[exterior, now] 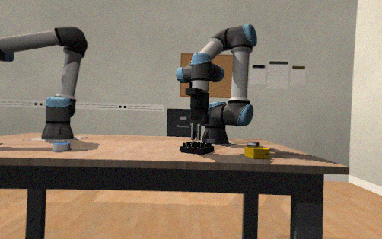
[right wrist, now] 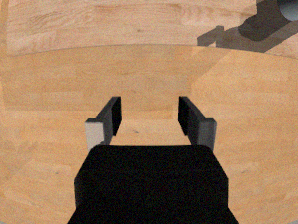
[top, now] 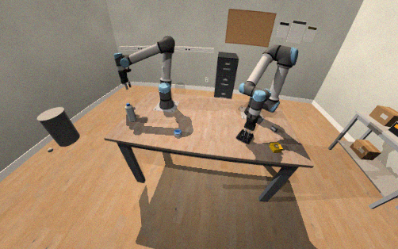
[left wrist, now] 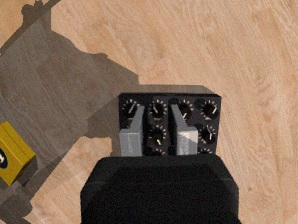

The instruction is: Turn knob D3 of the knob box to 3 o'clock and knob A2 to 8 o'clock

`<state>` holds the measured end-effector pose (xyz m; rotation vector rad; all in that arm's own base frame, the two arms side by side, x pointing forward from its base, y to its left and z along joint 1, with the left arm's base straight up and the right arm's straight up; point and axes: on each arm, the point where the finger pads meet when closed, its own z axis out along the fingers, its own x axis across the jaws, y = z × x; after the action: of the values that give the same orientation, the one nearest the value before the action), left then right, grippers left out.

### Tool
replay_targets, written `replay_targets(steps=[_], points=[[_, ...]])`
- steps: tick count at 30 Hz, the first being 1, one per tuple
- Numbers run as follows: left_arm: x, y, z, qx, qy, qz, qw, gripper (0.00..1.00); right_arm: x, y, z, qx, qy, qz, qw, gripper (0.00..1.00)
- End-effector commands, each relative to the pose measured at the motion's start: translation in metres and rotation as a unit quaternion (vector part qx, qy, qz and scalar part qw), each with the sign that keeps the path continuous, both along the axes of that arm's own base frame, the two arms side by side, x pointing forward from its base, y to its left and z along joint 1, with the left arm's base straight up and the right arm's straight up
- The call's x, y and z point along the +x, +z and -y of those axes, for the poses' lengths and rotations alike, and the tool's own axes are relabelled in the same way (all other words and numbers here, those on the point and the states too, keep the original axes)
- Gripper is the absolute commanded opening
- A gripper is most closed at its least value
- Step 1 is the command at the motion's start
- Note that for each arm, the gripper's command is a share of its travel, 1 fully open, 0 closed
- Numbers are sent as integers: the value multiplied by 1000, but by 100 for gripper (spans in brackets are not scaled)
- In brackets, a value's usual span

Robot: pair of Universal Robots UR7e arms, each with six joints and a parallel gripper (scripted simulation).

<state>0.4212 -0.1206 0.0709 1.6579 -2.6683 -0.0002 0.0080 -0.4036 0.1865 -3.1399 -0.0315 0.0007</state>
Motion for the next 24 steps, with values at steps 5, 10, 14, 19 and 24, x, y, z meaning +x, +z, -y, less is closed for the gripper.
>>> replay_targets(steps=[5, 10, 14, 19, 24], points=[[0, -6, 0, 0, 0, 1, 1000, 46, 0, 0, 0, -1, 0, 0, 1000, 100], [0, -8, 0, 0, 0, 1, 1000, 46, 0, 0, 0, -1, 0, 0, 1000, 100], [1, -9, 0, 0, 0, 1, 1000, 46, 0, 0, 0, -1, 0, 0, 1000, 100], [1, -9, 0, 0, 0, 1, 1000, 46, 0, 0, 0, -1, 0, 0, 1000, 100], [1, -9, 0, 0, 0, 1, 1000, 46, 0, 0, 0, -1, 0, 0, 1000, 100]])
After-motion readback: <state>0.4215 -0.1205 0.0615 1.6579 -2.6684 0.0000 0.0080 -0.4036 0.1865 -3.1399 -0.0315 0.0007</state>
